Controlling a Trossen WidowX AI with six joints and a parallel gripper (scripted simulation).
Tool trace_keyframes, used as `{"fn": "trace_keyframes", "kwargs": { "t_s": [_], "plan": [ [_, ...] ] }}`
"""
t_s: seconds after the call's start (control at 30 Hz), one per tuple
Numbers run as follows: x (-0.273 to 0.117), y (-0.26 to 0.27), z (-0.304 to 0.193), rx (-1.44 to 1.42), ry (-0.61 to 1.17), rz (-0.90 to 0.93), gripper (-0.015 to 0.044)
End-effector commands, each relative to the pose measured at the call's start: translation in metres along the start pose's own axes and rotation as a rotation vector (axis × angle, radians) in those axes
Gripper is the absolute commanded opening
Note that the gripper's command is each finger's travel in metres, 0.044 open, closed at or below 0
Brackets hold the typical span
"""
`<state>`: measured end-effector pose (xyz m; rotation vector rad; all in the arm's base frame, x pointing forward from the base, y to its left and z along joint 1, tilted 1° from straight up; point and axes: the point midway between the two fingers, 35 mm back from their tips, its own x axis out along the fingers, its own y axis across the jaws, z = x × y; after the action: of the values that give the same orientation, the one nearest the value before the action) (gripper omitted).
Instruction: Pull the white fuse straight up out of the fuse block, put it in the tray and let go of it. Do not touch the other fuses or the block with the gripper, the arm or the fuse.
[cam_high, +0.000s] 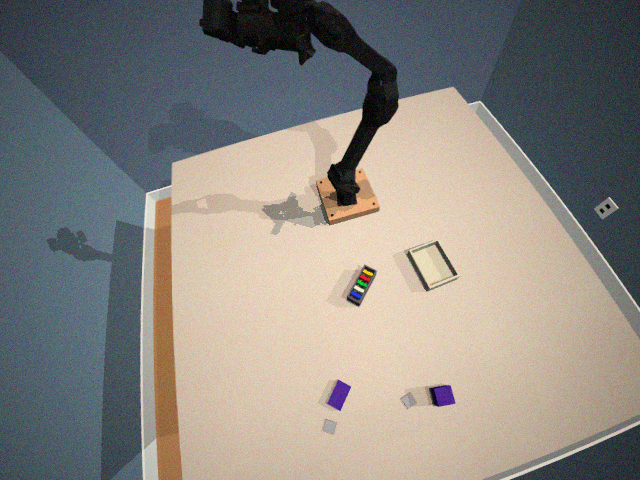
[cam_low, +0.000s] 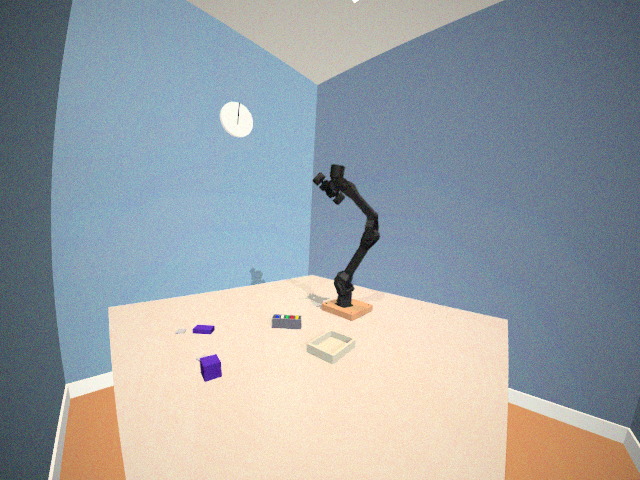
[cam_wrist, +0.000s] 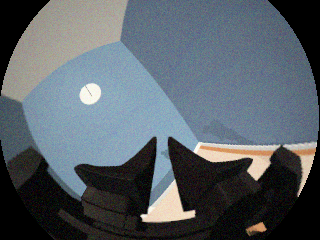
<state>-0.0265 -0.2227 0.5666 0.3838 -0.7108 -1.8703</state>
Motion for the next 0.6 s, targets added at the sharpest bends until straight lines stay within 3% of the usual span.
{"fn": "trace_keyframes", "kwargs": {
  "t_s": [0.0,0.33,0.57],
  "plan": [
    [0.010,0.023,-0.054,-0.179,0.146,0.080,0.0069],
    [-0.005,0.064,-0.176,-0.513,0.461,0.314,0.0069],
    [-0.056,0.080,-0.283,-0.928,0.684,0.594,0.0069]
  ]
}}
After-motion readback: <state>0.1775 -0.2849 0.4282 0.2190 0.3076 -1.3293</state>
